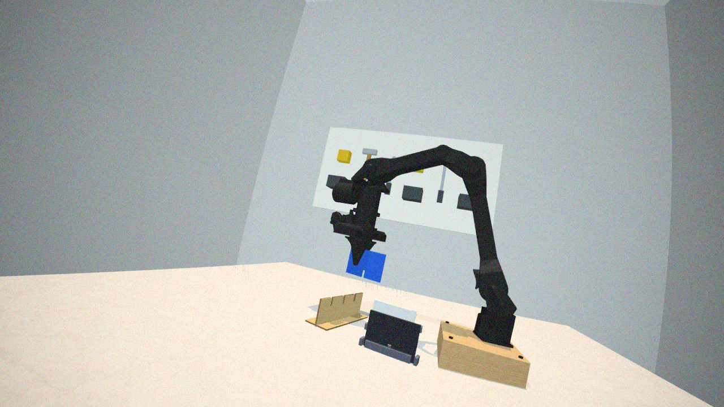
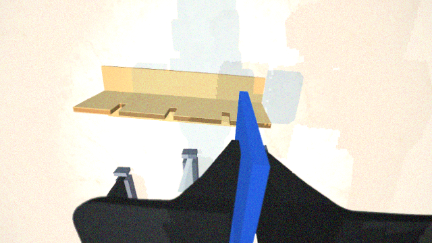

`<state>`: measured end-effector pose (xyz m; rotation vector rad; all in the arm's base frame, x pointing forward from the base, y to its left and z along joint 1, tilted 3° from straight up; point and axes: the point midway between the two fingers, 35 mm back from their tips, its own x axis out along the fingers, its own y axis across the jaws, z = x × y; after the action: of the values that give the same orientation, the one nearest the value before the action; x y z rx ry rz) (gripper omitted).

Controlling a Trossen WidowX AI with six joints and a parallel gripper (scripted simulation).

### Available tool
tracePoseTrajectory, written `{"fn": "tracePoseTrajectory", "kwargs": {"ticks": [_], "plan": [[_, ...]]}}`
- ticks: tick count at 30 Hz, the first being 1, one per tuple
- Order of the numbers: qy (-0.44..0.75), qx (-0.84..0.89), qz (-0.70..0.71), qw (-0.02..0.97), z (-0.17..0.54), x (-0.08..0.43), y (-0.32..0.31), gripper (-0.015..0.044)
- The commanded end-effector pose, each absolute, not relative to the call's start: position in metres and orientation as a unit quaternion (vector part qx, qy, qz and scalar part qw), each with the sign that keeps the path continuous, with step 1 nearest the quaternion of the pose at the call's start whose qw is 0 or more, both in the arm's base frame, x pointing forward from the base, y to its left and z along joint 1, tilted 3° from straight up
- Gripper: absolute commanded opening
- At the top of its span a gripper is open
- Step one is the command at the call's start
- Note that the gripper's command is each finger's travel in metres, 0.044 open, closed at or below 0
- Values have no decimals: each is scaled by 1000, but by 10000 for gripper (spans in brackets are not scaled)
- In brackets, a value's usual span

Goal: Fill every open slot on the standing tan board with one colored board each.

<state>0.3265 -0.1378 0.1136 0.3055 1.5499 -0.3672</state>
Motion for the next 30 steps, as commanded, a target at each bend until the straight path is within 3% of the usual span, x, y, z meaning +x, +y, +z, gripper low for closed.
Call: {"fn": "tracePoseTrajectory", "kwargs": {"ticks": [1,30], "plan": [[693,146,-169,685,110,336,-135,0],[693,147,-170,685,84,337,-136,0]]}}
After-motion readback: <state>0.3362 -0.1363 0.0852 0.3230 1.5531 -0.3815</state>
